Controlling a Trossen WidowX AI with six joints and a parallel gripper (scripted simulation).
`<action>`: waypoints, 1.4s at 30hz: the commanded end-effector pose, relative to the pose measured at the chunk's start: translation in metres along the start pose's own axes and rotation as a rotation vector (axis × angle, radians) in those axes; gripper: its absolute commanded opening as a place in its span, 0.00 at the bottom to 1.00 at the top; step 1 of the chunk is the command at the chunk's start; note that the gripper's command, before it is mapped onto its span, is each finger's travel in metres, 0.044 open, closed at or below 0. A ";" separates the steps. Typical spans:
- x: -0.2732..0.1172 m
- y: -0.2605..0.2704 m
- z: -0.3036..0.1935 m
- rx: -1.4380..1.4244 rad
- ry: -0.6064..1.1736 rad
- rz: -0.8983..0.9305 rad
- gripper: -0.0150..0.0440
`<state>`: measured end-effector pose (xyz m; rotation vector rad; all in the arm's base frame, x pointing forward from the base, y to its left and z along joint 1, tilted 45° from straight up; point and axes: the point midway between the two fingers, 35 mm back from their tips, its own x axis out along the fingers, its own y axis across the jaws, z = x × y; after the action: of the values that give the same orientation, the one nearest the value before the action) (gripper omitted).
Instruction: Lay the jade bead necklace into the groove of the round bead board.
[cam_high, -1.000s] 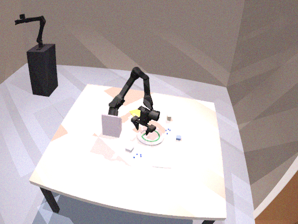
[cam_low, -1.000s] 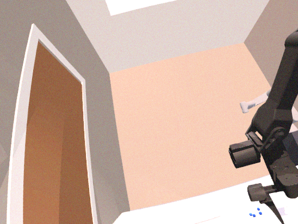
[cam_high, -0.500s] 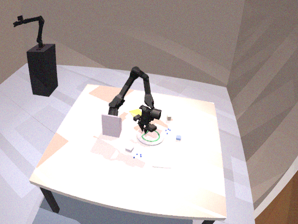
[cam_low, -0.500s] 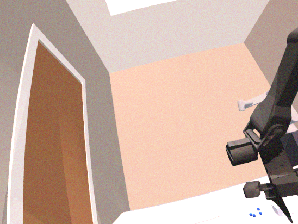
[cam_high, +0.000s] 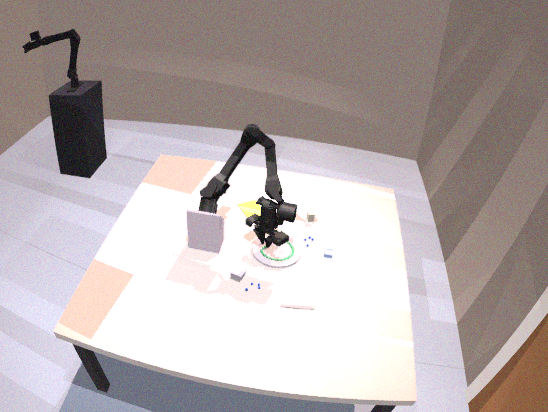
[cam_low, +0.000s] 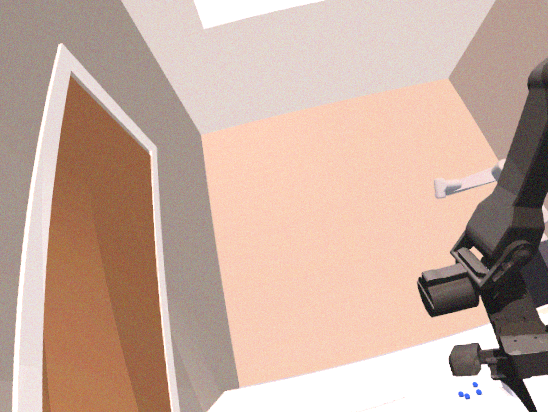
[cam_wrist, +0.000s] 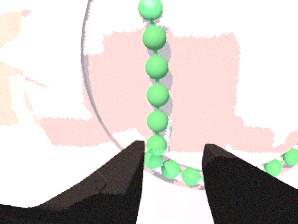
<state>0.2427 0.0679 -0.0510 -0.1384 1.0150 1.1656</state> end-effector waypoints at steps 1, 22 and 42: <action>0.008 0.005 -0.003 0.016 0.002 0.014 0.46; 0.015 0.004 -0.003 0.010 0.003 0.011 0.25; 0.015 0.004 -0.003 0.010 0.003 0.011 0.25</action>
<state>0.2383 0.0785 -0.0616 -0.1261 1.0259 1.1705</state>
